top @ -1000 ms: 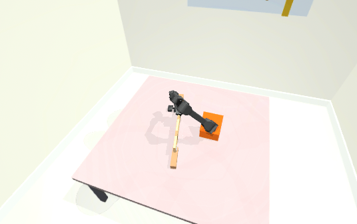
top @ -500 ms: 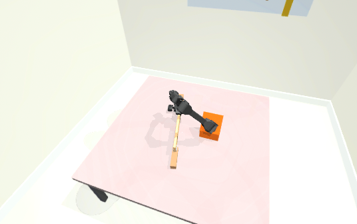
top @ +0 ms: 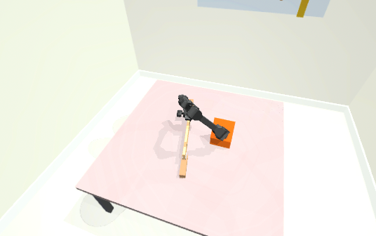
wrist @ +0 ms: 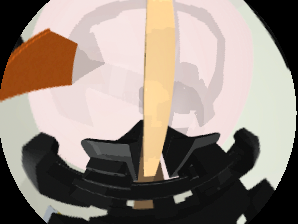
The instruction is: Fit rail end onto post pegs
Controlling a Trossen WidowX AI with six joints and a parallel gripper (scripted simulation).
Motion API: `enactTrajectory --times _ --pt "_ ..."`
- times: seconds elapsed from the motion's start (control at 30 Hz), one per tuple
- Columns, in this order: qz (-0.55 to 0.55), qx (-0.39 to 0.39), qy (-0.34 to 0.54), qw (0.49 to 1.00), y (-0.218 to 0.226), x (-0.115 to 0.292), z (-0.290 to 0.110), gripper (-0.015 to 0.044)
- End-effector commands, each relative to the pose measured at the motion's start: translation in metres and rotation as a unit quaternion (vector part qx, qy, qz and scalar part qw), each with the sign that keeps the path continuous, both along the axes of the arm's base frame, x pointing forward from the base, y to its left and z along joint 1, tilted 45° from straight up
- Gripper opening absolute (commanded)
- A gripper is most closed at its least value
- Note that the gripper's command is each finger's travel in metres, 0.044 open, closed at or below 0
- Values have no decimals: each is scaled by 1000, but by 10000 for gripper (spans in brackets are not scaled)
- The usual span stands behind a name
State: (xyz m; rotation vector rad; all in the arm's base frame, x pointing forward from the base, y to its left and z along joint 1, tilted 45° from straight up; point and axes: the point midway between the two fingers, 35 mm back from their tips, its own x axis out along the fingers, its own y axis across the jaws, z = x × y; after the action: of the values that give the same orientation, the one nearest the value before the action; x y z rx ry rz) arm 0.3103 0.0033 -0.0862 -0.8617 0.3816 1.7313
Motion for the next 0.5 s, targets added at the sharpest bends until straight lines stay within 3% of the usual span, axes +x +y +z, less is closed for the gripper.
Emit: enactTrajectory --times 0.0,0.23,0.47 --pt "-2 -2 -4 1000 -3 3 0 0" --pt "-2 -2 -4 1000 -5 4 -2 0" --pt "0 0 0 1000 -2 1 -2 184"
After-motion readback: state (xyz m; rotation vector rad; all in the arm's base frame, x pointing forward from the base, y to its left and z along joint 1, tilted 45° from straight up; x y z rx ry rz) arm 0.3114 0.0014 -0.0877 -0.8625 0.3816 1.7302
